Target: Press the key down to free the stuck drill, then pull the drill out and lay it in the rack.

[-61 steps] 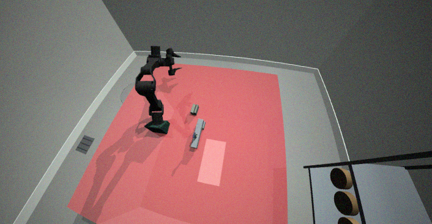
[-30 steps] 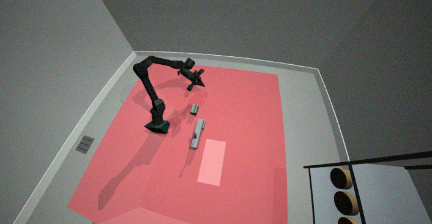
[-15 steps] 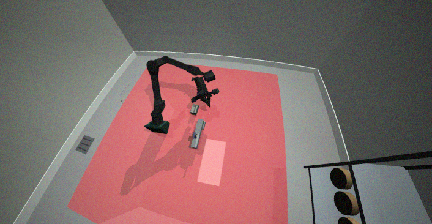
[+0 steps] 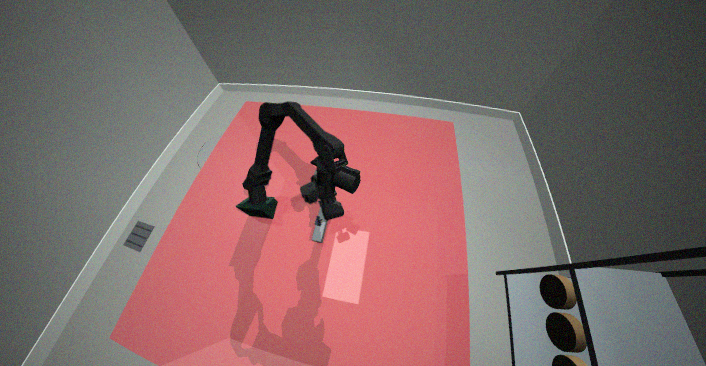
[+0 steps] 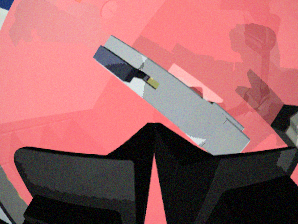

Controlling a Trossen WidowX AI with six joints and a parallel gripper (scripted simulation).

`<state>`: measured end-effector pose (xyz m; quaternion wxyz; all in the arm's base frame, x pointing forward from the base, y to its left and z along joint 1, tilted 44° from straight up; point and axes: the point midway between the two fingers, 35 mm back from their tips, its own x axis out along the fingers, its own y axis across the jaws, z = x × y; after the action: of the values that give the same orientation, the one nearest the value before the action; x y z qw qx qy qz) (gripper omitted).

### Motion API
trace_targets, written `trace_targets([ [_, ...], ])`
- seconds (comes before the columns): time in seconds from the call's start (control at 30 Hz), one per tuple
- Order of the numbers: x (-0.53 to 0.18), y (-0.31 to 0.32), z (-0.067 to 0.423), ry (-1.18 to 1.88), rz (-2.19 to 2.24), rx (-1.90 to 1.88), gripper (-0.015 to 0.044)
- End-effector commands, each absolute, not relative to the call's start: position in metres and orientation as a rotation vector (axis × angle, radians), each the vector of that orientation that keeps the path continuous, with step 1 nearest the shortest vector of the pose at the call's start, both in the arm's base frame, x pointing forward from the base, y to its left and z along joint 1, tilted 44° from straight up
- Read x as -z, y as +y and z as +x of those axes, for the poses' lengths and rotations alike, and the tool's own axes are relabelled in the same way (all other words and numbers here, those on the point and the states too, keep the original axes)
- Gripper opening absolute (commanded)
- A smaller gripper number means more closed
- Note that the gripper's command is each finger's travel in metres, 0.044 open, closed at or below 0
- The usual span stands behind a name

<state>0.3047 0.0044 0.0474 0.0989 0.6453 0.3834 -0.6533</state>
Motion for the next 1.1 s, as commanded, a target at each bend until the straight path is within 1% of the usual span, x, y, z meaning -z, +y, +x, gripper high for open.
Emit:
trace_targets([
  [0.0, -0.033, -0.035, 0.295, 1.106, 2.157, 2.324, 0.0],
  [0.07, -0.027, -0.052, 0.291, 1.083, 2.265, 2.491, 0.0],
  [0.13, -0.026, -0.058, 0.289, 1.074, 2.305, 2.551, 0.0],
  [1.07, -0.013, -0.048, 0.286, 1.074, 2.305, 2.551, 0.0],
])
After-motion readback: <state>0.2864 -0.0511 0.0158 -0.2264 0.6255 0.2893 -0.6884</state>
